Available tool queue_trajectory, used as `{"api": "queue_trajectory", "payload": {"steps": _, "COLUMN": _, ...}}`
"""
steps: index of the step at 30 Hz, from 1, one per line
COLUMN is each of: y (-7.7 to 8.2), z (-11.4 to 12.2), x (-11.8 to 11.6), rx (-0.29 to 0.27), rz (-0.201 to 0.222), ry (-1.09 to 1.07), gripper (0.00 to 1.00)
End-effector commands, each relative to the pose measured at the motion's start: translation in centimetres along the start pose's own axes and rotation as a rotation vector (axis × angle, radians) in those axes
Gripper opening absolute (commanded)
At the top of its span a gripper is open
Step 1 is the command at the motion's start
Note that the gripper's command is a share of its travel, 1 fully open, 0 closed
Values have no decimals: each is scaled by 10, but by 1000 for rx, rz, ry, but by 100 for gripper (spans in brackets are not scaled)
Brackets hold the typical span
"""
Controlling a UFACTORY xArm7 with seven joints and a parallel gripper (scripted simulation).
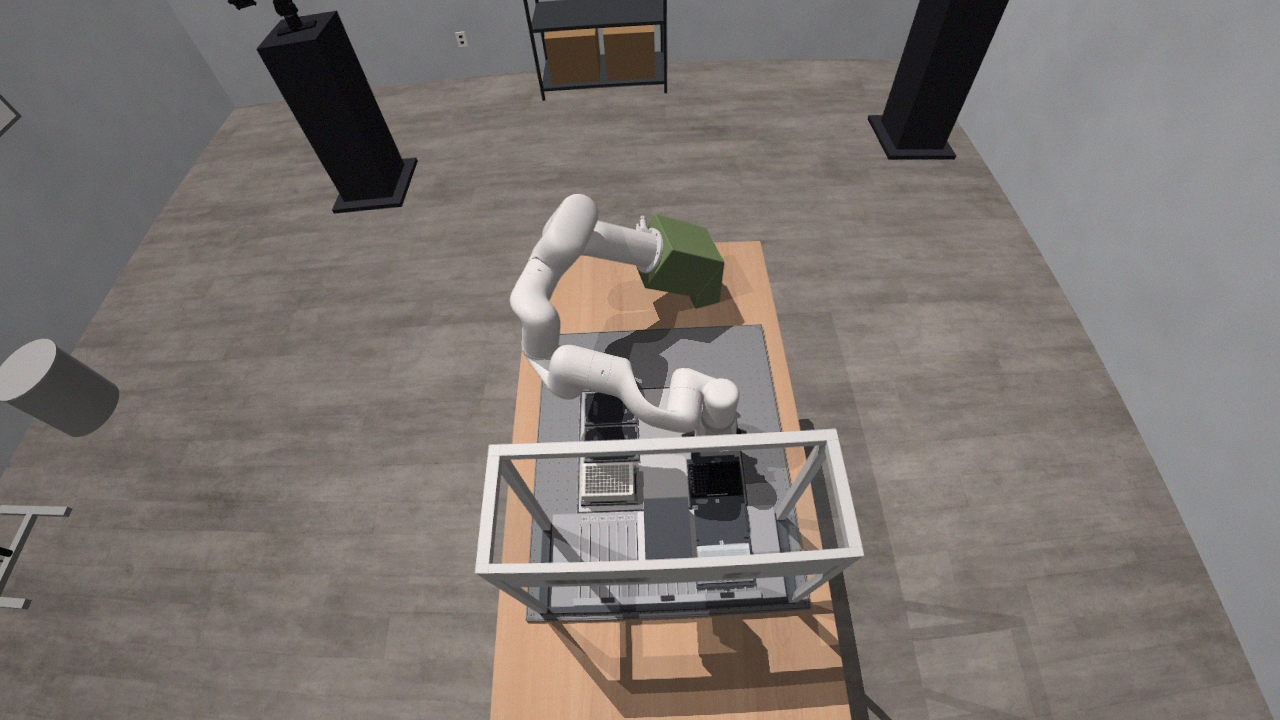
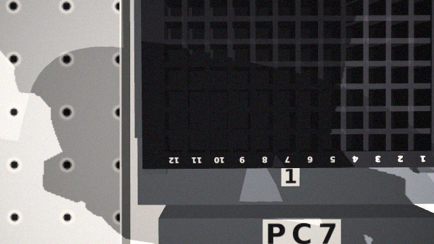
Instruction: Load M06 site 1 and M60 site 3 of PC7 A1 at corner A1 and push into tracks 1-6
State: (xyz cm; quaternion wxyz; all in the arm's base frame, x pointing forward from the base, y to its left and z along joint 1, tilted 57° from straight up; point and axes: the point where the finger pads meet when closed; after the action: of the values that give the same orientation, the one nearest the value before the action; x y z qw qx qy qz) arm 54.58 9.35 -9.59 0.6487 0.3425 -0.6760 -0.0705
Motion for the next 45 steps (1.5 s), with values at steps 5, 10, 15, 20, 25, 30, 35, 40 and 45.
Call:
{"api": "queue_trajectory", "payload": {"steps": 5, "y": 3, "z": -4, "x": -1, "rx": 5, "rz": -5, "ry": 0, "gripper": 82}}
{"api": "queue_trajectory", "payload": {"steps": 10, "y": 3, "z": -5, "x": -1, "rx": 5, "rz": -5, "ry": 0, "gripper": 82}}
{"api": "queue_trajectory", "payload": {"steps": 15, "y": 3, "z": -7, "x": -1, "rx": 5, "rz": -5, "ry": 0, "gripper": 82}}
{"api": "queue_trajectory", "payload": {"steps": 20, "y": 3, "z": -9, "x": -1, "rx": 5, "rz": -5, "ry": 0, "gripper": 82}}
{"api": "queue_trajectory", "payload": {"steps": 25, "y": 3, "z": -10, "x": -1, "rx": 5, "rz": -5, "ry": 0, "gripper": 82}}
{"api": "queue_trajectory", "payload": {"steps": 30, "y": 3, "z": -11, "x": -1, "rx": 5, "rz": -5, "ry": 0, "gripper": 82}}
{"api": "queue_trajectory", "payload": {"steps": 35, "y": 3, "z": -13, "x": -1, "rx": 5, "rz": -5, "ry": 0, "gripper": 82}}
{"api": "queue_trajectory", "payload": {"steps": 40, "y": 3, "z": -14, "x": 0, "rx": 5, "rz": -5, "ry": 0, "gripper": 82}}
{"api": "queue_trajectory", "payload": {"steps": 45, "y": 3, "z": -16, "x": 0, "rx": 5, "rz": -5, "ry": 0, "gripper": 82}}
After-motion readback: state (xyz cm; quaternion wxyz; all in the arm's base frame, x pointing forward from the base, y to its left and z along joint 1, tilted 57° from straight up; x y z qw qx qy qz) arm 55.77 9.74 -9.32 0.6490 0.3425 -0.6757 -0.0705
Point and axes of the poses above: the point where the finger pads meet when closed, its own y axis back along the fingers, its own x axis across the jaws, z = x × y, and after that the axes turned 5 degrees about y, right-handed
